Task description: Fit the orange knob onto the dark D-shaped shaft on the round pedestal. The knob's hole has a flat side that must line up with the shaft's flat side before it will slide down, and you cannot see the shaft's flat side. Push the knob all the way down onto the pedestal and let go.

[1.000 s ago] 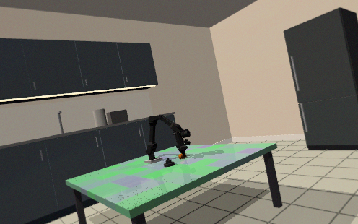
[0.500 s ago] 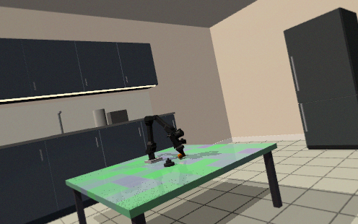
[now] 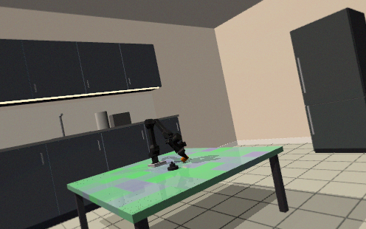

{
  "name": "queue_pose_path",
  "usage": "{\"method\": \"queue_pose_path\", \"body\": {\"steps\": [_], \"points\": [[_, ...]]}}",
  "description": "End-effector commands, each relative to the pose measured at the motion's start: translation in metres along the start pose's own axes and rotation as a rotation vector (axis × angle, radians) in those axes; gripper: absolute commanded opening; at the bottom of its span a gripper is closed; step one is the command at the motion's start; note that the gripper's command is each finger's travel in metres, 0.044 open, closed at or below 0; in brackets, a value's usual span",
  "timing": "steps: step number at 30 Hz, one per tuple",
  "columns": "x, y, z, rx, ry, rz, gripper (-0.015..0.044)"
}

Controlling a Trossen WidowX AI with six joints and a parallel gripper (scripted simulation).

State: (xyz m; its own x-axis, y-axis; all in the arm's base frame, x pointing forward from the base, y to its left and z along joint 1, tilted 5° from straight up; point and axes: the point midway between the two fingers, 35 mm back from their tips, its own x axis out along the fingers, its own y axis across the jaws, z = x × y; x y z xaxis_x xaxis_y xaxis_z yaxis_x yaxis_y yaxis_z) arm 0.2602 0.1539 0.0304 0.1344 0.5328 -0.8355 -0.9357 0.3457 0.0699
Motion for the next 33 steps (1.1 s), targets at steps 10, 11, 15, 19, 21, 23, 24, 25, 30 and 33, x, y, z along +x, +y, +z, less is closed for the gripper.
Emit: {"method": "queue_pose_path", "body": {"steps": [10, 11, 15, 19, 21, 23, 24, 25, 30, 33], "points": [[-0.009, 0.000, -0.011, -0.005, -0.205, -0.003, 0.0179], [-0.009, 0.000, -0.012, -0.005, -0.220, -0.003, 0.0179], [-0.011, 0.000, -0.016, -0.005, -0.281, -0.003, 0.0179], [-0.013, 0.000, -0.020, -0.005, -0.347, -0.003, 0.0179], [-0.014, 0.000, -0.022, -0.005, -0.381, -0.003, 0.0179], [-0.015, 0.000, -0.025, -0.005, -0.415, -0.003, 0.0179], [-0.015, 0.000, -0.026, -0.005, -0.433, -0.003, 0.0179], [-0.015, 0.000, -0.027, -0.005, -0.450, -0.003, 0.0179], [-0.017, 0.000, -0.033, -0.005, -0.536, -0.003, 0.0179], [-0.018, 0.001, -0.036, -0.005, -0.587, -0.003, 0.0179]]}}
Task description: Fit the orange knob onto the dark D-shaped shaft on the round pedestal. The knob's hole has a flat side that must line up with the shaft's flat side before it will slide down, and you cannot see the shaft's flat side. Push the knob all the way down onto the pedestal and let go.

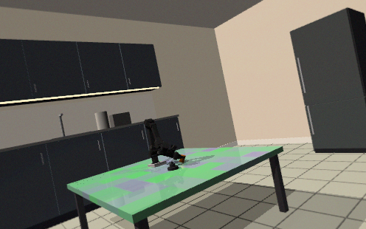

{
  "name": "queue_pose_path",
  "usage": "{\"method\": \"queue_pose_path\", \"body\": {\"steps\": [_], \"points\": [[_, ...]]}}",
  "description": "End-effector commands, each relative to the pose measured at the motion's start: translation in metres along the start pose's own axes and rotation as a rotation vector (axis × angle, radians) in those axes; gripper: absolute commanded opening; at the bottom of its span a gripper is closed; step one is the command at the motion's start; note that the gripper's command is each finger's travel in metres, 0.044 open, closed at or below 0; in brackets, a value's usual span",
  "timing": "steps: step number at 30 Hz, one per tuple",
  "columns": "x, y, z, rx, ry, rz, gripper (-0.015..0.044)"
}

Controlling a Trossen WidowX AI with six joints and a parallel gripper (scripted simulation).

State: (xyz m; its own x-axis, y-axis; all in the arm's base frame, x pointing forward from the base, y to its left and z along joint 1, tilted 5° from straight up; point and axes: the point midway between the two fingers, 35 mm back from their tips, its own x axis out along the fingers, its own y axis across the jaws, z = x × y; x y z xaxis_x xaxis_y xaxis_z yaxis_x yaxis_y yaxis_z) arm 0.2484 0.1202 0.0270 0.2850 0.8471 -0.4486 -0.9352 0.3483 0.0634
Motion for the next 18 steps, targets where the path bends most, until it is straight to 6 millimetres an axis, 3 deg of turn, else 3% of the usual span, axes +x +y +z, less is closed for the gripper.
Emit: {"method": "queue_pose_path", "body": {"steps": [1, 13, 18], "points": [[-0.004, 0.001, -0.005, -0.001, -0.078, 0.003, 0.0179], [-0.011, 0.002, -0.016, 0.001, -0.273, 0.003, 0.0179], [-0.011, 0.002, -0.015, 0.002, -0.255, 0.001, 0.0179]]}}
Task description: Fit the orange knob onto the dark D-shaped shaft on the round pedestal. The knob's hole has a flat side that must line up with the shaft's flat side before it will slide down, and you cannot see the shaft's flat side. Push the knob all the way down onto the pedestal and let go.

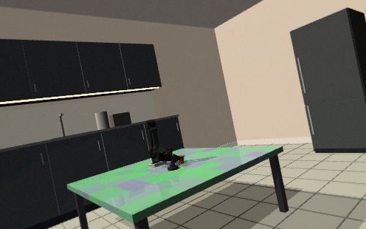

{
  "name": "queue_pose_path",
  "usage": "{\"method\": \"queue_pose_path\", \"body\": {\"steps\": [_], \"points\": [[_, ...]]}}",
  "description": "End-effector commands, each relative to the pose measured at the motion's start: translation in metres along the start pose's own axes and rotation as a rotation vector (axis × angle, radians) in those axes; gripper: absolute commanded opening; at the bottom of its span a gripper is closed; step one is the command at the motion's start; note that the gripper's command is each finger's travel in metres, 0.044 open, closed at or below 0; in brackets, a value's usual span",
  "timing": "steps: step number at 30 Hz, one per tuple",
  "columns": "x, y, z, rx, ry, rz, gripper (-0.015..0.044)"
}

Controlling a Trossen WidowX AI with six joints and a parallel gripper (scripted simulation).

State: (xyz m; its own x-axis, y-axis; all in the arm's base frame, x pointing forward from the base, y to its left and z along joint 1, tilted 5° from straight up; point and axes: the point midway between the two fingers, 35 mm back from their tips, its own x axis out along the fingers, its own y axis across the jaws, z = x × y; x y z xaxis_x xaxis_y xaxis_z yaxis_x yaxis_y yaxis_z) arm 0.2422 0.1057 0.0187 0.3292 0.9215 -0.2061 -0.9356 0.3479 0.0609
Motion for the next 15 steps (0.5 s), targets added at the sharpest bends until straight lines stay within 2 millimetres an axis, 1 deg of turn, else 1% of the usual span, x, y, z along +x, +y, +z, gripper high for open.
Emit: {"method": "queue_pose_path", "body": {"steps": [1, 4, 15], "points": [[-0.0011, 0.0013, -0.0003, 0.004, 0.015, 0.001, 0.0179], [-0.0002, 0.0005, -0.0002, 0.002, 0.001, 0.001, 0.0258], [-0.0002, 0.0005, -0.0002, 0.002, 0.001, 0.001, 0.0260]]}}
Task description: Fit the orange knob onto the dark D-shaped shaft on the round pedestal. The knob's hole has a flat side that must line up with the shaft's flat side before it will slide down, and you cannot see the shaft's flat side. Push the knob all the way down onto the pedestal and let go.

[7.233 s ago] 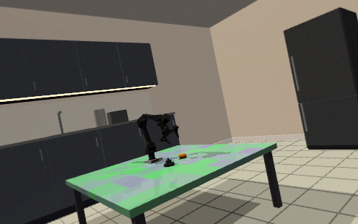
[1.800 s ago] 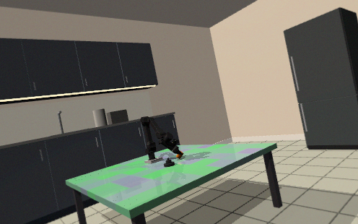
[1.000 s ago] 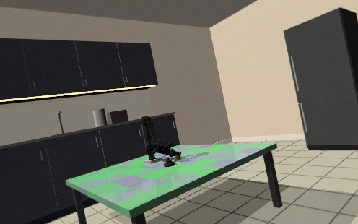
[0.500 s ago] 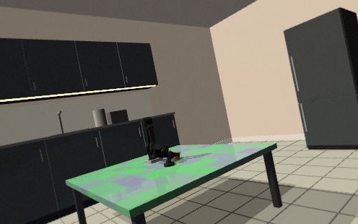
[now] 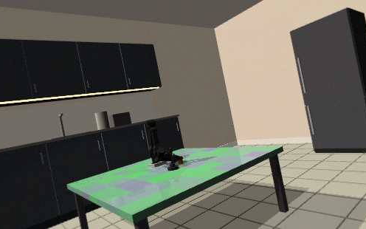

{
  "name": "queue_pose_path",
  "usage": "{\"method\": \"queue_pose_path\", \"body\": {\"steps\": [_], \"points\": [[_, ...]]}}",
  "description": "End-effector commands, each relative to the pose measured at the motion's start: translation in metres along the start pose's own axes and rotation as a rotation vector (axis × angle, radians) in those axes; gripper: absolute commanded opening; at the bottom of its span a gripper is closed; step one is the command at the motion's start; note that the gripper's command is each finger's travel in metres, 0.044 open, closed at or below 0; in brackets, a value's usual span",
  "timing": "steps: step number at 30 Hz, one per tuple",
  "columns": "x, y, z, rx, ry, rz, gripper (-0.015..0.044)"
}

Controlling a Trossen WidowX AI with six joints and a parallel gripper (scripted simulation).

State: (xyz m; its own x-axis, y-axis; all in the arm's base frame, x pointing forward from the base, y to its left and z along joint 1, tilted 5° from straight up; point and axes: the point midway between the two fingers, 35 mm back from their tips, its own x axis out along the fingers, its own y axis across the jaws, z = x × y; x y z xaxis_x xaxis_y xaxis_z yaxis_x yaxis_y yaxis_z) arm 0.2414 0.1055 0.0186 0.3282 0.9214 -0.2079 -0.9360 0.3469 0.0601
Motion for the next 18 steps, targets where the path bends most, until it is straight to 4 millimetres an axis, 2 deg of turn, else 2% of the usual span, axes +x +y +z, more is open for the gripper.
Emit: {"method": "queue_pose_path", "body": {"steps": [1, 13, 18], "points": [[0.0002, -0.0002, 0.0001, 0.003, -0.001, 0.000, 0.0260], [0.0002, -0.0002, 0.0001, 0.003, -0.001, 0.000, 0.0260], [0.0002, -0.0002, 0.0001, 0.003, -0.001, 0.000, 0.0391]]}}
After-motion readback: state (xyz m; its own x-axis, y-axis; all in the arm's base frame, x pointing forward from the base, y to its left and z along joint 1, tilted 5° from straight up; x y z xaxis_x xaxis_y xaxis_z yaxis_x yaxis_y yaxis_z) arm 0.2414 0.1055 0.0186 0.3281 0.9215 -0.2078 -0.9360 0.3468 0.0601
